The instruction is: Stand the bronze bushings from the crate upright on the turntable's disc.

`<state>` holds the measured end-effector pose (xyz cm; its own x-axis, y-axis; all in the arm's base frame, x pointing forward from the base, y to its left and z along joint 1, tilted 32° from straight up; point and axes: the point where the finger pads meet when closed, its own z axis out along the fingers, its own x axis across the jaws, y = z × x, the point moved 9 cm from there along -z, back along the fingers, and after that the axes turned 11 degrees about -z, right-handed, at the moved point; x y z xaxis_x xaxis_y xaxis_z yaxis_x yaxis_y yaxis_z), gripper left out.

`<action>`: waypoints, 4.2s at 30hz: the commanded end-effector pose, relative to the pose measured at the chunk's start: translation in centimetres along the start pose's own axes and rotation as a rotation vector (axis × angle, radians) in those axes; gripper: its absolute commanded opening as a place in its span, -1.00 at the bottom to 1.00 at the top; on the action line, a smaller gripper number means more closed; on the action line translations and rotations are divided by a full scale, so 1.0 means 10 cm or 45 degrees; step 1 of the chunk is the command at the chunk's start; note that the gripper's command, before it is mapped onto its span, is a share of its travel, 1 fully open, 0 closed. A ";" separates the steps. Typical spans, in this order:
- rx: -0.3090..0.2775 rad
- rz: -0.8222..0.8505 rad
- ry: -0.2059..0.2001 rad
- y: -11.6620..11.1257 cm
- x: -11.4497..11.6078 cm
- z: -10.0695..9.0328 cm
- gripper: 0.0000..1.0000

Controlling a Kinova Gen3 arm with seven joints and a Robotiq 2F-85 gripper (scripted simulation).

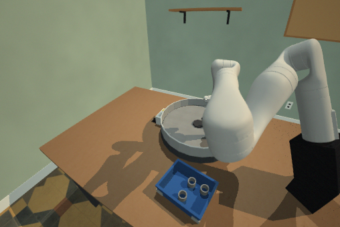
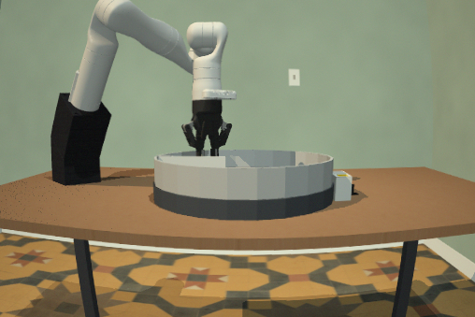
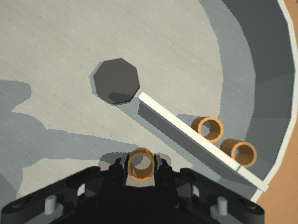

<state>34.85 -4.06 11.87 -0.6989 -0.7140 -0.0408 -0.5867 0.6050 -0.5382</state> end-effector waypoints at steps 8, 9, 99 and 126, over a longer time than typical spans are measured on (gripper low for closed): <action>0.009 0.011 0.002 -0.02 0.00 0.06 -1.00; 0.009 0.010 0.002 -0.02 0.00 0.06 -1.00; 0.008 0.010 0.002 -0.03 0.01 0.12 -1.00; 0.008 0.010 0.003 -0.03 0.01 0.12 -0.20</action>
<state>35.32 -4.60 10.98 -0.6983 -0.7148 -0.0369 -0.5879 0.6022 -0.5402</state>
